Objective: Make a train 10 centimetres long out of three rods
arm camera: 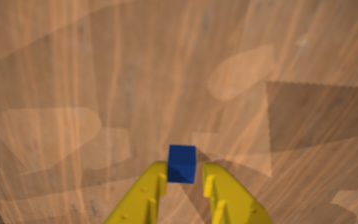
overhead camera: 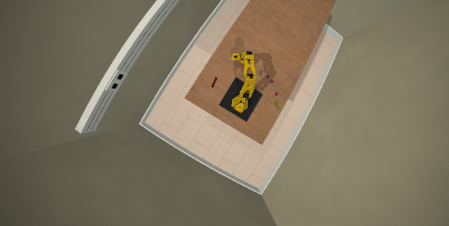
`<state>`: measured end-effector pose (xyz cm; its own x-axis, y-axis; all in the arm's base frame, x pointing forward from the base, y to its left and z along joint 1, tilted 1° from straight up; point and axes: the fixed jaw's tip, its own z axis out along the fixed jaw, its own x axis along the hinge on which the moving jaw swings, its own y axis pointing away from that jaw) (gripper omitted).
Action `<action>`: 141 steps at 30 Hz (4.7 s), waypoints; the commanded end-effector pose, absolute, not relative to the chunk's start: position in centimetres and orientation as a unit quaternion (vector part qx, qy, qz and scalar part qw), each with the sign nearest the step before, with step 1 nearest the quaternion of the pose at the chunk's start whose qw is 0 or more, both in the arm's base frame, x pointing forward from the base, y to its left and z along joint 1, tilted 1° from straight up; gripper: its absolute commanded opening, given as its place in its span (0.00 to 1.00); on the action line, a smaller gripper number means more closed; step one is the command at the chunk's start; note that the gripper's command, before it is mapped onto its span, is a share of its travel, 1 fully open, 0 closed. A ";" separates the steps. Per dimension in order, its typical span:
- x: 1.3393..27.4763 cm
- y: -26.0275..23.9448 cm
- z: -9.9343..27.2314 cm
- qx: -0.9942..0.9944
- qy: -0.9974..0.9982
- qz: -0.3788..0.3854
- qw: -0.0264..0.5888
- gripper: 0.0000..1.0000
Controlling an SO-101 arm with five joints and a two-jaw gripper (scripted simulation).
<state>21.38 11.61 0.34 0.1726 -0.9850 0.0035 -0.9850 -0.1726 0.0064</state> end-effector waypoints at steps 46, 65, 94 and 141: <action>20.2 11.5 0.1 0.765 -0.644 -0.005 0.014 0.17; 20.2 11.5 0.3 0.765 -0.644 -0.005 0.014 0.17; 20.3 11.6 2.1 0.765 -0.644 -0.005 0.014 0.17; 20.4 11.6 5.1 0.765 -0.644 -0.005 0.012 0.17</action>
<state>20.36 11.39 4.66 0.1728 -0.9849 0.0146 -0.9843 -0.1721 0.0388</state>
